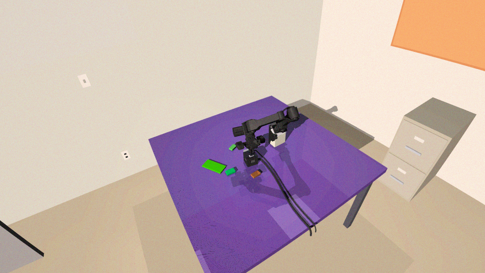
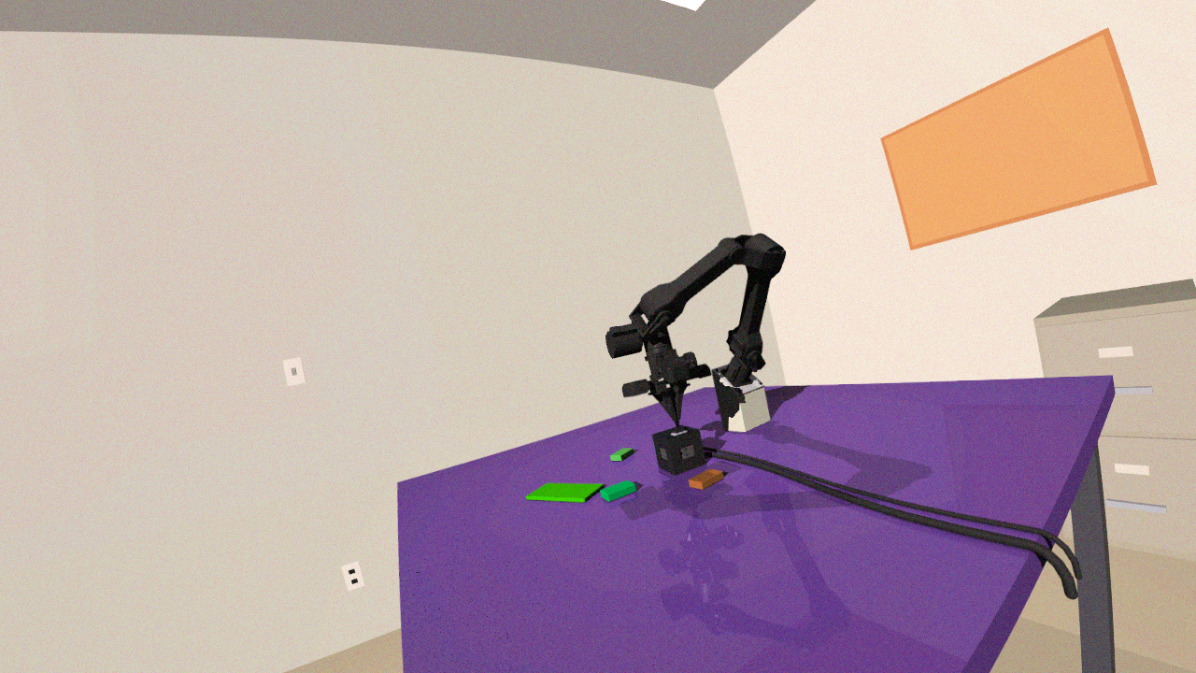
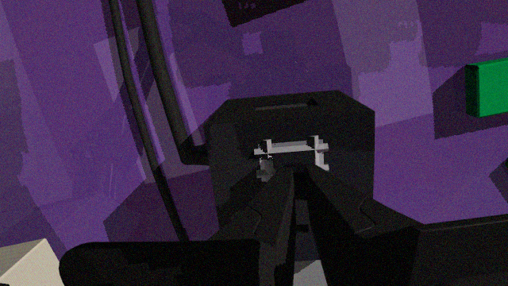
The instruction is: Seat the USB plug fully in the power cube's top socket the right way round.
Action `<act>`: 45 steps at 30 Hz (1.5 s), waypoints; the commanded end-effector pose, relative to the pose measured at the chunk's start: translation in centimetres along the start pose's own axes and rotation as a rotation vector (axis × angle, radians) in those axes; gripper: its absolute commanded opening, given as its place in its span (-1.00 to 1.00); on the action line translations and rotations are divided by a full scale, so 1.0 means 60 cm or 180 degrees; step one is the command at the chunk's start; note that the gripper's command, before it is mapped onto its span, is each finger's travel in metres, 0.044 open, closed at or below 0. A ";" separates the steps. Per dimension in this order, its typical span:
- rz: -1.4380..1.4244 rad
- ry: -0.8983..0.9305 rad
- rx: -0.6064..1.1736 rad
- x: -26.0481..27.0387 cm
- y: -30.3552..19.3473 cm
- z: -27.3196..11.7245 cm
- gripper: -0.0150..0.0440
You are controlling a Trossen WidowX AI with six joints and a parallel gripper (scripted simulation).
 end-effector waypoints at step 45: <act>-0.0005 0.0000 0.0001 0.000 0.002 -0.013 -0.17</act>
Point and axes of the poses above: the point midway between the two fingers, 35 mm back from their tips, its own z axis out along the fingers, its own x axis across the jaws, y = z × x, the point moved 4 cm from there along -z, back along the fingers, and after that the axes turned 1 degree about -z, right-handed, at the moved point
